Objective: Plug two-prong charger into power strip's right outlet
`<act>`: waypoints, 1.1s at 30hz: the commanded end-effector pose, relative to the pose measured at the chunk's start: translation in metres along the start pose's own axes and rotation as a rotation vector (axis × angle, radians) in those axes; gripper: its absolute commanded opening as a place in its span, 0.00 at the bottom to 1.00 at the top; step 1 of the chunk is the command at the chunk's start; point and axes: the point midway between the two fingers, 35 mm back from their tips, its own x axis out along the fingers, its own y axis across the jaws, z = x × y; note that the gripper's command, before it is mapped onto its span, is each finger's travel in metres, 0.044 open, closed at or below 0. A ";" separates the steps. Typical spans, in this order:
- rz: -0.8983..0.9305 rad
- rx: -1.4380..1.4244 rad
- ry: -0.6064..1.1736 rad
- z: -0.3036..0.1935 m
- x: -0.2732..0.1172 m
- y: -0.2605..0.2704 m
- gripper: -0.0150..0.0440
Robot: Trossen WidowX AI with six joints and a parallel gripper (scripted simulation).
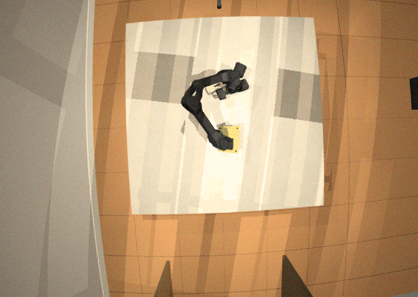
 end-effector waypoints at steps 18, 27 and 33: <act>-0.002 -0.005 0.003 -0.030 0.002 0.000 1.00; 0.000 0.008 -0.034 -0.033 -0.001 -0.001 1.00; 0.001 0.023 -0.476 -0.024 -0.056 -0.003 1.00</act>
